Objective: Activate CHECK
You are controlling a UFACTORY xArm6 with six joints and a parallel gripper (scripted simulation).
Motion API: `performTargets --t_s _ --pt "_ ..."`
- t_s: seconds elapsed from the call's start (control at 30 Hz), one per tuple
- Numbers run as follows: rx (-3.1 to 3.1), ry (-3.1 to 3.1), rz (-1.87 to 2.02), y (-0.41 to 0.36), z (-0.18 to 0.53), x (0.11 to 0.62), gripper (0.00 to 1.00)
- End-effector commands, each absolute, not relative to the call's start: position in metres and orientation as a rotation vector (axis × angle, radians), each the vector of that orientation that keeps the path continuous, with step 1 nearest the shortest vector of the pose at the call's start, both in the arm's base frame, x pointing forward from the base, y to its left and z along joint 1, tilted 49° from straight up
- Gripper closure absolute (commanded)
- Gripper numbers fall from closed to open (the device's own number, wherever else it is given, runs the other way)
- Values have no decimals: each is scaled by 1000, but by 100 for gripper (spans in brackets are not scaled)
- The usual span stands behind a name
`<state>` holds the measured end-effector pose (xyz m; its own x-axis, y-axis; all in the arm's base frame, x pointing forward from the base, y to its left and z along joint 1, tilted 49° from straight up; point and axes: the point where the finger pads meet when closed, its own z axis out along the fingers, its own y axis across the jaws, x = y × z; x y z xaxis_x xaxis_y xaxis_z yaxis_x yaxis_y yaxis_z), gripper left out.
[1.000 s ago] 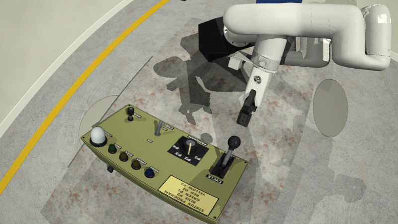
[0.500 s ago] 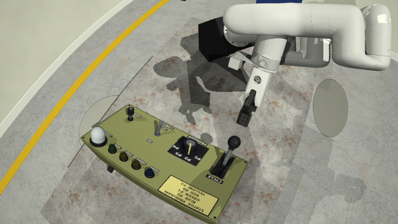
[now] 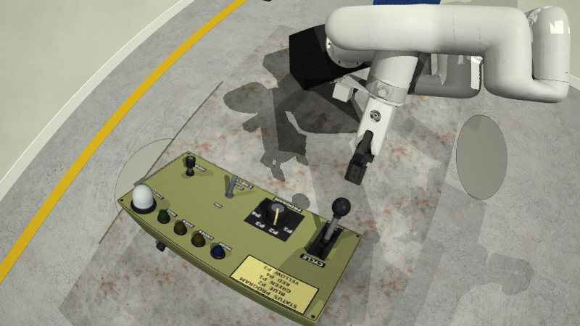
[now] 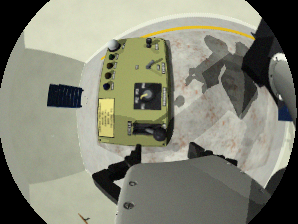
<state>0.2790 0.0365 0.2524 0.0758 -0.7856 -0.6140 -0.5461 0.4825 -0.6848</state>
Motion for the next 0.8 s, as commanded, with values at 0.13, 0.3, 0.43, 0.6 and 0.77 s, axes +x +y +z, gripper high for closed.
performTargets --t_s 0.13,0.3,0.43,0.6,0.77 --pt "-1180 1593 -265 36 253 279 0" --pt "-1186 1590 -269 35 253 280 0" --pt "-1219 1572 -294 28 253 283 0" --pt "-1320 1512 -370 5 253 291 0" --pt "-1411 1450 -439 -17 249 298 0"
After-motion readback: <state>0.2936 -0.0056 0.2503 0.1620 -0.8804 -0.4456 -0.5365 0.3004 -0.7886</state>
